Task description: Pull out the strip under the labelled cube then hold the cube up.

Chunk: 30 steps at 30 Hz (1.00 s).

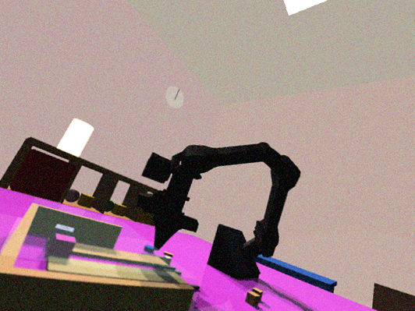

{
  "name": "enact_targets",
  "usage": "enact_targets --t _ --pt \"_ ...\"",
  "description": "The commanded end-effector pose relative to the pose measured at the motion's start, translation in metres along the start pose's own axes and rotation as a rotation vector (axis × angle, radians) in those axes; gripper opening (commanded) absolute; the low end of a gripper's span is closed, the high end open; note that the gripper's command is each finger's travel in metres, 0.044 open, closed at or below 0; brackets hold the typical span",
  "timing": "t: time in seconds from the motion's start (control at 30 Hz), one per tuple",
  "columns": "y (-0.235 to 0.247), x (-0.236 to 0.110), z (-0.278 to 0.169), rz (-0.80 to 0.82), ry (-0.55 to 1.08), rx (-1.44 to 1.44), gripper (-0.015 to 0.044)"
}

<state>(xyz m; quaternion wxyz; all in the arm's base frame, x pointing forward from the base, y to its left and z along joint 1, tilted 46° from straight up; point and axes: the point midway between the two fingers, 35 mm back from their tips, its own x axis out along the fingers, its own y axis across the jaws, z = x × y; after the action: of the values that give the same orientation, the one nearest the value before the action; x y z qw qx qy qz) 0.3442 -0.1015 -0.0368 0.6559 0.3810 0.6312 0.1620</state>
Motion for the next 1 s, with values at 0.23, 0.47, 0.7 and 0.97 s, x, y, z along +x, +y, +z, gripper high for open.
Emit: enact_targets --t 0.23,0.47,0.7,0.97 --pt "0.001 0.018 -0.002 0.005 0.001 0.003 0.0" --pt "0.001 0.022 -0.003 0.006 0.001 0.003 0.0" --pt "0.001 0.022 -0.003 0.006 0.001 0.003 0.0" --pt "0.001 0.023 -0.003 0.006 0.001 0.003 0.0"
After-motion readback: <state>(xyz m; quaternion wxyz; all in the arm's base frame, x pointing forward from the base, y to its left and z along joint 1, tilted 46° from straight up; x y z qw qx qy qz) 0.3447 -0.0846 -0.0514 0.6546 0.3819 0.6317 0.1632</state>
